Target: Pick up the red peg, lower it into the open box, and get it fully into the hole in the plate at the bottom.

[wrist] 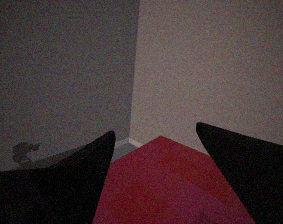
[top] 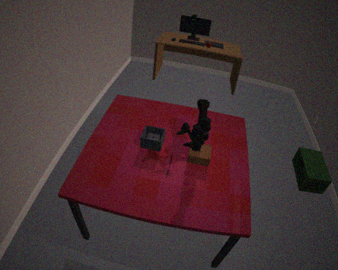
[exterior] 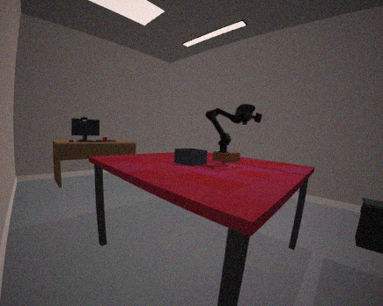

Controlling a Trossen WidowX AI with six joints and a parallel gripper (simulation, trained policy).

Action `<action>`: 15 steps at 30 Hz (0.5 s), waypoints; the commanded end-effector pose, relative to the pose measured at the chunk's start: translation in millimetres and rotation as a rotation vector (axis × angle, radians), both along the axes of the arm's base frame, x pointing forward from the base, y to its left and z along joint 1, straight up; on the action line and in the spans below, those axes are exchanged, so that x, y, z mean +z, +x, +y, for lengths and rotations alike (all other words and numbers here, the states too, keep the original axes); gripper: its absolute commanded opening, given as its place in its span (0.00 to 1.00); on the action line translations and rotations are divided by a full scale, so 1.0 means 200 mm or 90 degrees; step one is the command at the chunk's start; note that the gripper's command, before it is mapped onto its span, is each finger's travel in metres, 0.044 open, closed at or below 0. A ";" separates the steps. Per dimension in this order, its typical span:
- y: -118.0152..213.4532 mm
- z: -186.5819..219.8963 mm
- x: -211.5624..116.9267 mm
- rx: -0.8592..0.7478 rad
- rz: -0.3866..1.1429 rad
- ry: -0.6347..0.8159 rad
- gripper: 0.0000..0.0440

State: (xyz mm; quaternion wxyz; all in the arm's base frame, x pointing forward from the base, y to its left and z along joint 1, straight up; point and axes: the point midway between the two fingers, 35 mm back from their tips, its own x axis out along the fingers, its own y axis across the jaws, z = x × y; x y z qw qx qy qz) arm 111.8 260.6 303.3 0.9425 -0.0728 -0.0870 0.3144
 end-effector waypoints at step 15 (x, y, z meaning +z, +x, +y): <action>0.38 -0.04 0.34 -0.028 0.116 0.134 1.00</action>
